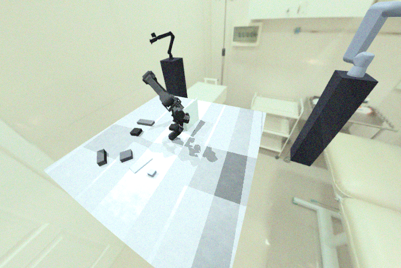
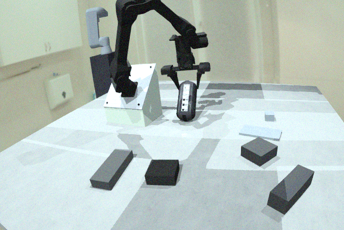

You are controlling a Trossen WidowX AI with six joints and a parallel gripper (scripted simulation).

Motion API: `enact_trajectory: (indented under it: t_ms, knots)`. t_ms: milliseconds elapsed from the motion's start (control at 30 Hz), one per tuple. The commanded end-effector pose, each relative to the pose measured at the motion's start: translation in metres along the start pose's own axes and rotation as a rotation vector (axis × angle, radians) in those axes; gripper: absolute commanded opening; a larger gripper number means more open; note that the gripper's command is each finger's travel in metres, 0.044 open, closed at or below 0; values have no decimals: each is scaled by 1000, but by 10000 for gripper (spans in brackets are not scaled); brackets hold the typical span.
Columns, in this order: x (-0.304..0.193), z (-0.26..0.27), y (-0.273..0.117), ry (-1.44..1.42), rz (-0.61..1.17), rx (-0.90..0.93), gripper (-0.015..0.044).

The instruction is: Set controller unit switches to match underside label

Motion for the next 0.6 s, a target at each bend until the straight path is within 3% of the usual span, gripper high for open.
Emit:
enact_trajectory:
  t_ms: [0, 567]
  knots:
    - [0, 3, 8, 1, 15, 22, 338]
    - [10, 2, 17, 1, 15, 22, 338]
Point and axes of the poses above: the point midway between the two fingers, 35 mm back from their tips, its own y axis out along the fingers, its own z axis across the jaws, x = y × z, the point moved 4 cm from there along -y, back along the fingers, and after that the axes turned 7 degrees about -y, right-handed, at the moved point
